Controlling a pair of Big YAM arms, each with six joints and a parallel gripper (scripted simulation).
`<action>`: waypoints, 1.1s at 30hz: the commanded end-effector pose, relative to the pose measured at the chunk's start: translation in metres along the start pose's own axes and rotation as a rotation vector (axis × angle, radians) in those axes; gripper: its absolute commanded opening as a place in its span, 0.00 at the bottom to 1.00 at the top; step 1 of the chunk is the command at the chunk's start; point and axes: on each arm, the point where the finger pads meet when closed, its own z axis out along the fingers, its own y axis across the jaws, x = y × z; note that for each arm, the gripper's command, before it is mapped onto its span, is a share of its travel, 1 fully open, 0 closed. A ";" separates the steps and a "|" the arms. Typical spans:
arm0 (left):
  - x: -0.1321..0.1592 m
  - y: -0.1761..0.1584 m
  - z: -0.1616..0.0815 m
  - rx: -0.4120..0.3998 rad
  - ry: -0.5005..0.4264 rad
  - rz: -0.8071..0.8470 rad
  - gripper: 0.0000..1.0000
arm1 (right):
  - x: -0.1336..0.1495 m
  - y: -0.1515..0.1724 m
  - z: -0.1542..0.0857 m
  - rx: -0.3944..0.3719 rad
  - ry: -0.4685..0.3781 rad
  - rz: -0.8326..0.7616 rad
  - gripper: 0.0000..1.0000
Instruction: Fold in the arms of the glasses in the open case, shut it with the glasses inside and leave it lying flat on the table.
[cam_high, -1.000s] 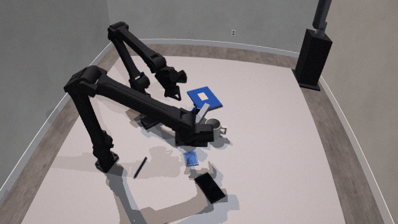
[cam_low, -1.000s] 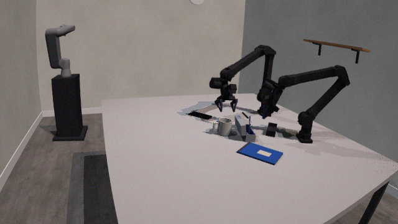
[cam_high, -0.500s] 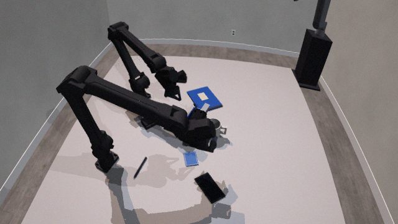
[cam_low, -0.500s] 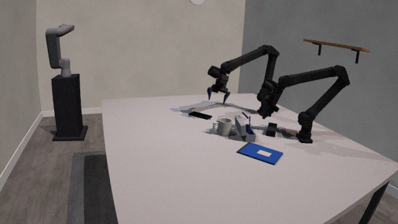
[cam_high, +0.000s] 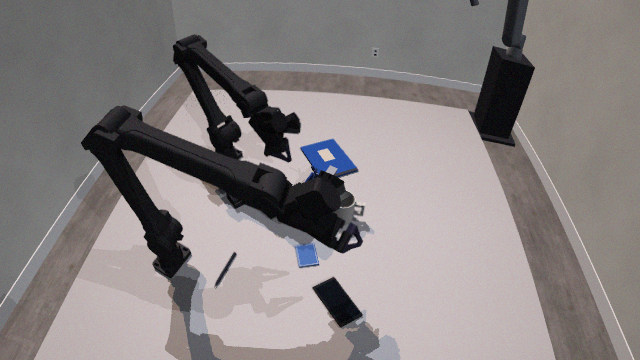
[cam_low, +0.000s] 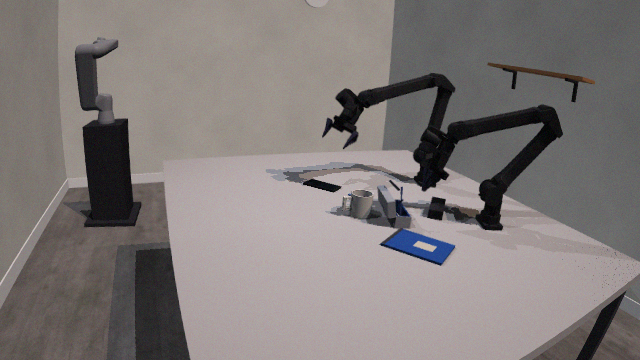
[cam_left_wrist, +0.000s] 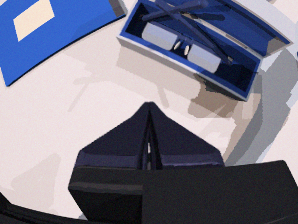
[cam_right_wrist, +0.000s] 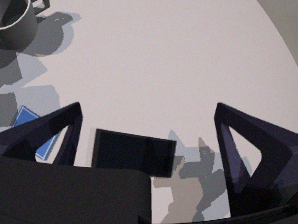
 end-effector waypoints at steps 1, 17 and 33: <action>-0.017 -0.007 -0.009 0.018 -0.024 -0.024 0.00 | -0.038 -0.058 -0.043 0.176 -0.090 0.091 1.00; -0.017 -0.007 -0.009 0.018 -0.024 -0.024 0.00 | -0.043 -0.135 -0.131 0.507 -0.242 0.390 1.00; -0.017 -0.007 -0.009 0.018 -0.024 -0.024 0.00 | -0.058 -0.196 -0.259 0.819 -0.532 0.657 1.00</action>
